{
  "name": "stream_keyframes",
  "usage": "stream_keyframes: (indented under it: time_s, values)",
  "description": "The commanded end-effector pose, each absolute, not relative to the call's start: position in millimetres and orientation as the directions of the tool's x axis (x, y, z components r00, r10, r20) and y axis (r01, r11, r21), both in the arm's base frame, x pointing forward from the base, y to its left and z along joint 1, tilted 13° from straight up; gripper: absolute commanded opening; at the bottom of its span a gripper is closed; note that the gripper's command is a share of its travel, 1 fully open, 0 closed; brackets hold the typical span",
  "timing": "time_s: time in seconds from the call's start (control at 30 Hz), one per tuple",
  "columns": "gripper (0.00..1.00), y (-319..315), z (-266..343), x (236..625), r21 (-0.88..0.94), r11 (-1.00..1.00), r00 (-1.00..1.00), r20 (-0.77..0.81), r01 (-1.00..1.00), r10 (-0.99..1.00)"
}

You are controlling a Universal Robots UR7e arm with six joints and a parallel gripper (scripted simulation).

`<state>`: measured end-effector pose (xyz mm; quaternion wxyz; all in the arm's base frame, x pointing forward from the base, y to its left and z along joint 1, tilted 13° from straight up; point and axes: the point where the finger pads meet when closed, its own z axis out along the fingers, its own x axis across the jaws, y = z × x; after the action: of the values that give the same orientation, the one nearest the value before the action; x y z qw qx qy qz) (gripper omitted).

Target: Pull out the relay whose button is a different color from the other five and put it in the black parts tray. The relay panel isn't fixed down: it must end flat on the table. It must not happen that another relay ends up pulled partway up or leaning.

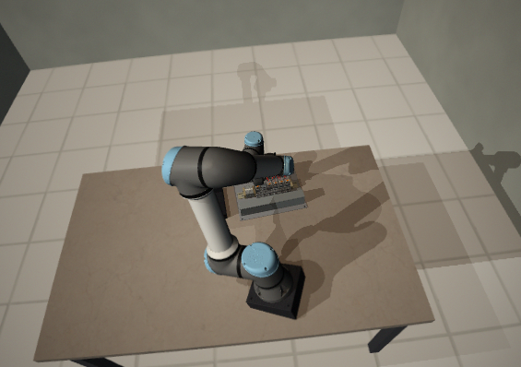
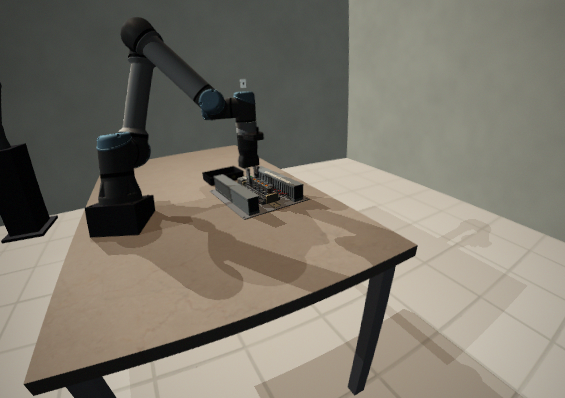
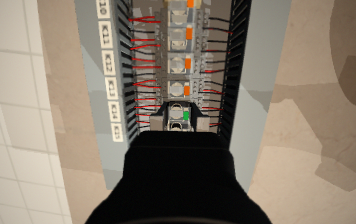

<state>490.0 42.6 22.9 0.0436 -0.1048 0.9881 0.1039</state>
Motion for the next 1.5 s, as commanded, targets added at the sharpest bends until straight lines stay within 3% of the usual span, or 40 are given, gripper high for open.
stream_keyframes:
  time_s: [0.0, 1.47]
  values:
    - [0.00, 42.7, 23.9, 489.6, 0.197, 0.956, -0.973, -0.123, -0.217, -0.195]
    - [0.00, 42.3, 23.9, 487.8, 0.197, 0.956, -0.966, -0.186, -0.217, -0.181]
